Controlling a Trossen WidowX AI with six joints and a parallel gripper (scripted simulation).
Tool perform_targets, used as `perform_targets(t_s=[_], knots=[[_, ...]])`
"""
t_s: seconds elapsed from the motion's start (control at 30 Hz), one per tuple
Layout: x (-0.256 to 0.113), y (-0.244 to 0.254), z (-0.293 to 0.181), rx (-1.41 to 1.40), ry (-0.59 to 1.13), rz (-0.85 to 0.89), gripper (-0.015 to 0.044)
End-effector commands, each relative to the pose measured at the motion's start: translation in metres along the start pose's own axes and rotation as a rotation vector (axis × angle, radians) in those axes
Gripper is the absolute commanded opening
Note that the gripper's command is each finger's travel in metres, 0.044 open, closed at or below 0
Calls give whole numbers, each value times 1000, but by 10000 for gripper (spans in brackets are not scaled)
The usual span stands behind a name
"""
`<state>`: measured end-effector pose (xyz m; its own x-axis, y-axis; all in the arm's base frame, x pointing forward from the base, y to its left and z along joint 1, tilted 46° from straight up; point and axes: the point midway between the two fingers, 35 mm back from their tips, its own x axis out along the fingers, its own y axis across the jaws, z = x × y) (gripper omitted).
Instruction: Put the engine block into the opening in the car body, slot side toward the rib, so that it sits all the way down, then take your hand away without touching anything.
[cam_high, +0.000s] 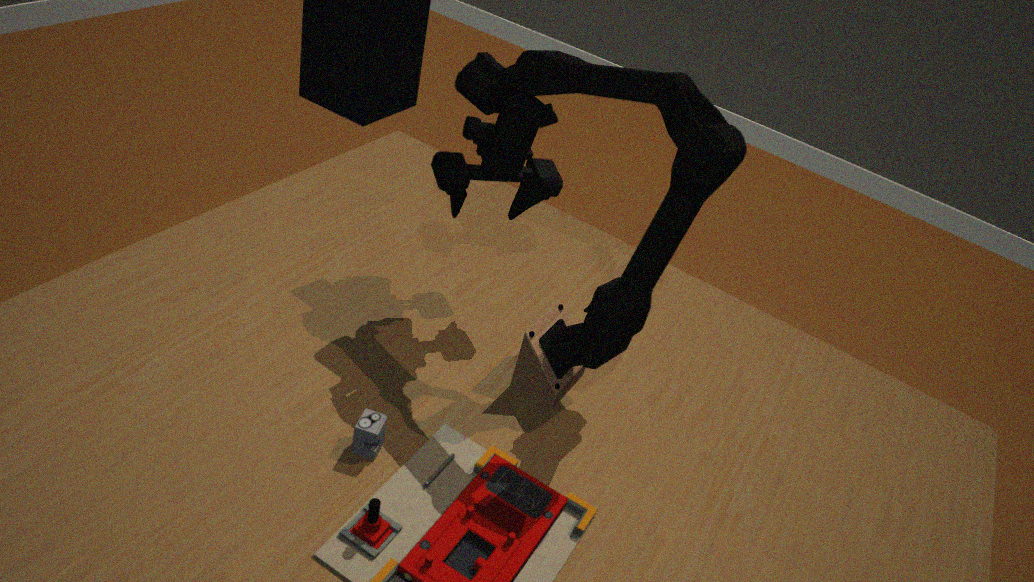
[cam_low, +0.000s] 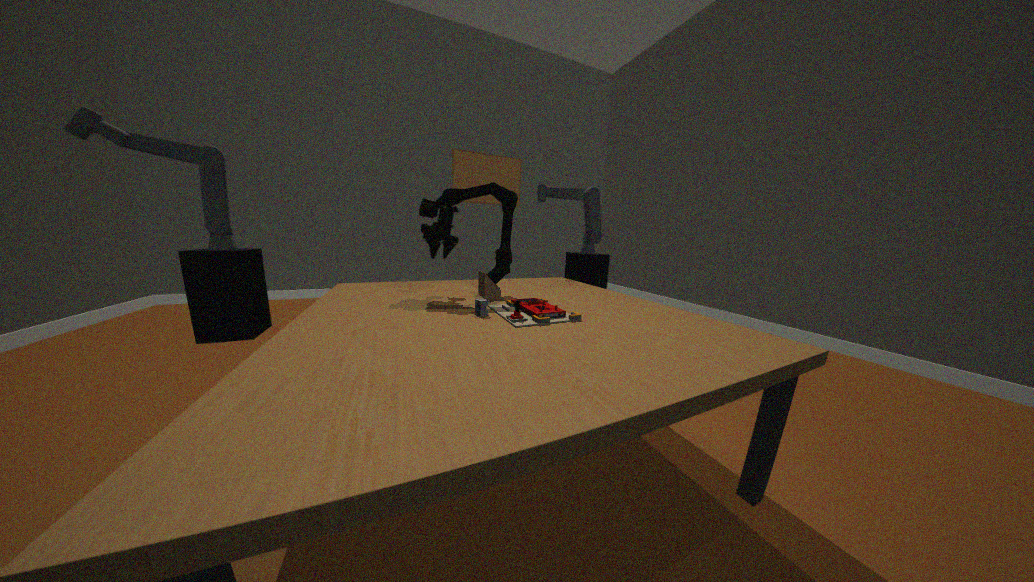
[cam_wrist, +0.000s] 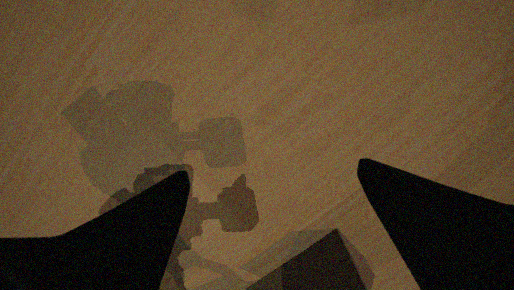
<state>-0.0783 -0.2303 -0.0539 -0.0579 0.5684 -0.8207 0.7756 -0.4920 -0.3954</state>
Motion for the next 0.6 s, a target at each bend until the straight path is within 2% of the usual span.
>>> perform_targets(t_s=[0.0, 0.57], knots=[[-3, 11, -3, -116, -2, 11, 440], [-12, 61, -29, -698, -22, 37, 440]])
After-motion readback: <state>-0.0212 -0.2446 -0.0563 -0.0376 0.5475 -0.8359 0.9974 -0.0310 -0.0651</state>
